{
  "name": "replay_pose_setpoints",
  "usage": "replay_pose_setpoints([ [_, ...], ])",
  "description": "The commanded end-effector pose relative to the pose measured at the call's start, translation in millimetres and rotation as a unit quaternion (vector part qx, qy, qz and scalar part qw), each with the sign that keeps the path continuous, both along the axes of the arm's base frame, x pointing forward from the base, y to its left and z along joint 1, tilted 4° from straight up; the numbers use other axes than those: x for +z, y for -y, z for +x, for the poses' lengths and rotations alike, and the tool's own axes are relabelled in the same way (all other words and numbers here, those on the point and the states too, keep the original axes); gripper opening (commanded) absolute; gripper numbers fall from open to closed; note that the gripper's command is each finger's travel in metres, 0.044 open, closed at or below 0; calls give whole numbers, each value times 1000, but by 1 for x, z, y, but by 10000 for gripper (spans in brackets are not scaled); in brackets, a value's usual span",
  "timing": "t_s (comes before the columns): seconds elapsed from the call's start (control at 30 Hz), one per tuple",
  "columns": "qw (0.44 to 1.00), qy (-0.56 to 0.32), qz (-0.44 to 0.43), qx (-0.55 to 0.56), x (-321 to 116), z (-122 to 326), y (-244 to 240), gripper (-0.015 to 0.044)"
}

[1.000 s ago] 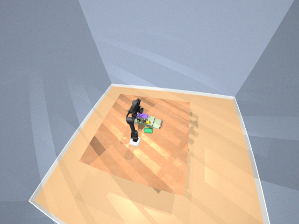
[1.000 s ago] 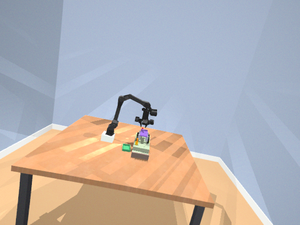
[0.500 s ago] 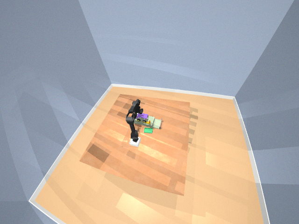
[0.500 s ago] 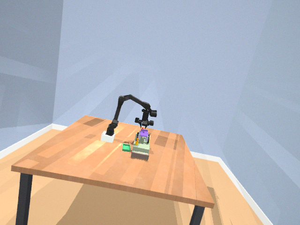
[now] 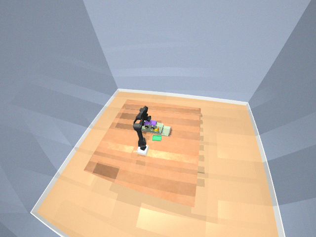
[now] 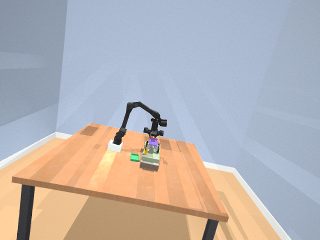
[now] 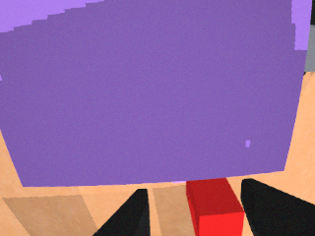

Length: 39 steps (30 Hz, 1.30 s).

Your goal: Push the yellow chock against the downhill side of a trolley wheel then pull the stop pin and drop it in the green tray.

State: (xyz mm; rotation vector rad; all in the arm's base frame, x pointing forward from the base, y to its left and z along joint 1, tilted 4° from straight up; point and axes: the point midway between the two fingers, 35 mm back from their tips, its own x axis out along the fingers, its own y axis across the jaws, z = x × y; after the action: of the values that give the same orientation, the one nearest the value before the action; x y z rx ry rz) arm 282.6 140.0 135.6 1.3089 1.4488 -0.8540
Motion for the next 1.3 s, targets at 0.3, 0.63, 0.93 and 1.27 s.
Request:
replay_pose_setpoints([
  [0.3,1000,-3,0,0,-12,-2,-2,164],
  [0.63,1000,-3,0,0,-12,-2,-2,38],
  [0.93,1000,-6,-1,-2,-7,-3,-2,0],
  [1.27,1000,-7,-1,-3,0,-5,1,0],
])
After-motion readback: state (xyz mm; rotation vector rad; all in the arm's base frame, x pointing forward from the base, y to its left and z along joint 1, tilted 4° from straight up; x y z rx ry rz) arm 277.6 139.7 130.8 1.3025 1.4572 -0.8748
